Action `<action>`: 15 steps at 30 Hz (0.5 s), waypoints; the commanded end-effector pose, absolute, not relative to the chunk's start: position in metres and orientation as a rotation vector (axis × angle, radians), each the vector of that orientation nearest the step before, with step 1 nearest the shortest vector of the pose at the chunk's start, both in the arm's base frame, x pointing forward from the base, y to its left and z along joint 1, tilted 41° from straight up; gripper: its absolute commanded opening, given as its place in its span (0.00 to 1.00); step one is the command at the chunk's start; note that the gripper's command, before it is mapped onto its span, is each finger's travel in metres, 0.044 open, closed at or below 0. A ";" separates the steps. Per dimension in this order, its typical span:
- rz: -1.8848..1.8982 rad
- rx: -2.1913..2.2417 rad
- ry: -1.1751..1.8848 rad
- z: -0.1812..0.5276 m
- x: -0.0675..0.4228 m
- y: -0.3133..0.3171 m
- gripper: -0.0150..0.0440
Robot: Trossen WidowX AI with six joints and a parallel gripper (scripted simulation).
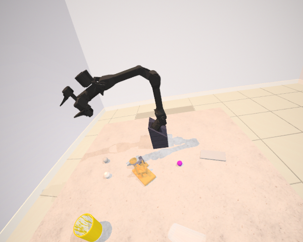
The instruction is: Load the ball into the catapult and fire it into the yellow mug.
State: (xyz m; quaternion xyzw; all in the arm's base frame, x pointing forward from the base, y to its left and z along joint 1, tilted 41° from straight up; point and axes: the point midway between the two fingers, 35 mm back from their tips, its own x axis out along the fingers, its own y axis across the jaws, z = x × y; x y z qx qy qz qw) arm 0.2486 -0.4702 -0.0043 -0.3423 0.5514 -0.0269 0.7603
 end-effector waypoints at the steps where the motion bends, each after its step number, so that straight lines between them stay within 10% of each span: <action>1: 0.091 -0.679 1.167 -0.023 0.277 -0.421 1.00; 15: 0.554 -0.466 1.097 -0.050 0.334 -0.251 1.00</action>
